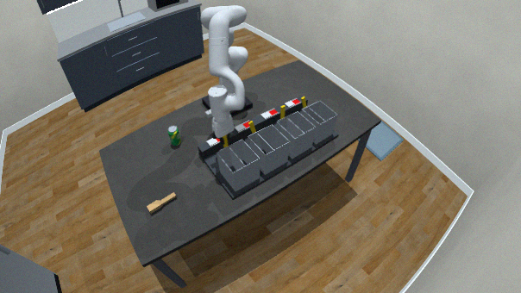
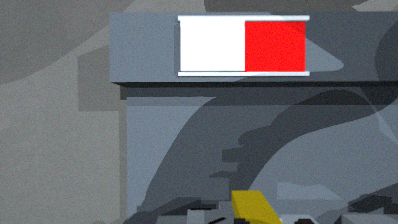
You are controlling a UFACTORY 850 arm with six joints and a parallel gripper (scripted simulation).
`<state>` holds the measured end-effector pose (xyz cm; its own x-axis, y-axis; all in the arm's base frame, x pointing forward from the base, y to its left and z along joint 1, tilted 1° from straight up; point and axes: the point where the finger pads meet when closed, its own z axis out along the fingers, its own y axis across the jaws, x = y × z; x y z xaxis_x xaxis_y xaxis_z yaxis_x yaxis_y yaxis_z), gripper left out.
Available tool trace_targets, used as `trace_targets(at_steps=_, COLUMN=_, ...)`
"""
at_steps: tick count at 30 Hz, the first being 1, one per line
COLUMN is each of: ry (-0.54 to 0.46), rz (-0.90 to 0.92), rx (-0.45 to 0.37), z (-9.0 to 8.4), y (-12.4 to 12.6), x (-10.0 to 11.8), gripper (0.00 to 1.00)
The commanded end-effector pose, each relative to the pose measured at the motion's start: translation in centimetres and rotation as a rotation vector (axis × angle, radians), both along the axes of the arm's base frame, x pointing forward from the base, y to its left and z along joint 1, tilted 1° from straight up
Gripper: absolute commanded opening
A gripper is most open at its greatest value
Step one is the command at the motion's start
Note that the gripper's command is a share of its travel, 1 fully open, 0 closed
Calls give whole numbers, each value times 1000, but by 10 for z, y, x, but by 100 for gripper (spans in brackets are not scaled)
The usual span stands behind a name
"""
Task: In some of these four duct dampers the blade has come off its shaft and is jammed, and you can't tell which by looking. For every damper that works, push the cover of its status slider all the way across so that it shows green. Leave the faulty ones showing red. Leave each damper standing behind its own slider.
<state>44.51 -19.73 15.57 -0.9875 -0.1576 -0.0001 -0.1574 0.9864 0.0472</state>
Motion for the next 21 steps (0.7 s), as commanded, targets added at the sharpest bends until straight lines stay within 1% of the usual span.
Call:
trace_targets(at_steps=1, ry=-2, rz=0, rx=0, z=1, y=-1, x=1, gripper=19)
trace_targets(at_steps=21, ry=2, rz=0, rx=26, z=1, y=-3, x=1, gripper=19)
